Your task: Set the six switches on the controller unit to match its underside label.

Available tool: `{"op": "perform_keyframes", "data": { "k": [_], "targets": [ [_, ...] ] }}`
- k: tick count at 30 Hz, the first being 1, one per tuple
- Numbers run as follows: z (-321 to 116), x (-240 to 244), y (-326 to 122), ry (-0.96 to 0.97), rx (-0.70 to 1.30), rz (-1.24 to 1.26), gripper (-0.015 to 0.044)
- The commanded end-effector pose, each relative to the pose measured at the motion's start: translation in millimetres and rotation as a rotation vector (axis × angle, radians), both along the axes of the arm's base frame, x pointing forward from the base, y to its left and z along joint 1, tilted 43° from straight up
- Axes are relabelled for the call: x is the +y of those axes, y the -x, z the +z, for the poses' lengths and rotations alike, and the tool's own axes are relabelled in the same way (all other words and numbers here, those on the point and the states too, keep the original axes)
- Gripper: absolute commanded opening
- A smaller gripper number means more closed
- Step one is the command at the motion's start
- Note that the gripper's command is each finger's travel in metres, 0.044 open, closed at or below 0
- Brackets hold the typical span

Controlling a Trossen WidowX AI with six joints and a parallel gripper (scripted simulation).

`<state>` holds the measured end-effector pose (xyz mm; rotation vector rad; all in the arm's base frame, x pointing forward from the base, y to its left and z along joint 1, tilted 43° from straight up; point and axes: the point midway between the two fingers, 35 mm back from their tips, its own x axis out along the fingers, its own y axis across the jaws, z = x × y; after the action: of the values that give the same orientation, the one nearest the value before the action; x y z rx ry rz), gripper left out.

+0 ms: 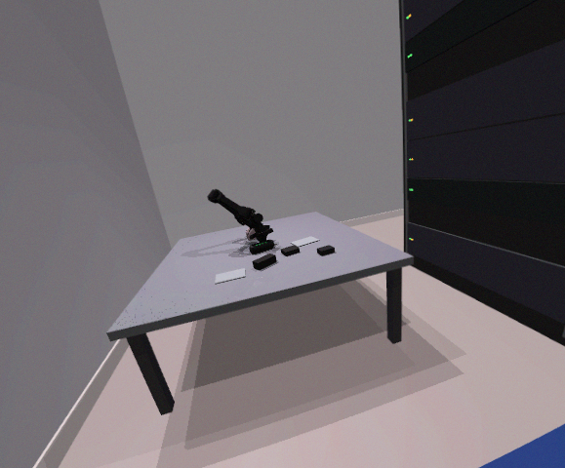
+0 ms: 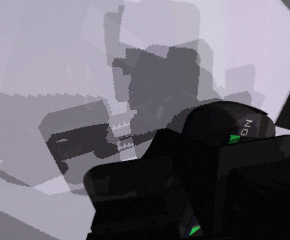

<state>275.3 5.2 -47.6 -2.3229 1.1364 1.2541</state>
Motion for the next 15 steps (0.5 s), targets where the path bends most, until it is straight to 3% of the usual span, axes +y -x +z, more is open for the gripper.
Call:
{"op": "perform_keyframes", "data": {
  "k": [1, 15],
  "targets": [
    [-0.3, 2.7, -8.8, -0.005, -0.009, 0.001, 0.0],
    [5.1, 5.4, -9.0, -0.004, -0.001, 0.001, 0.0]
  ]
}}
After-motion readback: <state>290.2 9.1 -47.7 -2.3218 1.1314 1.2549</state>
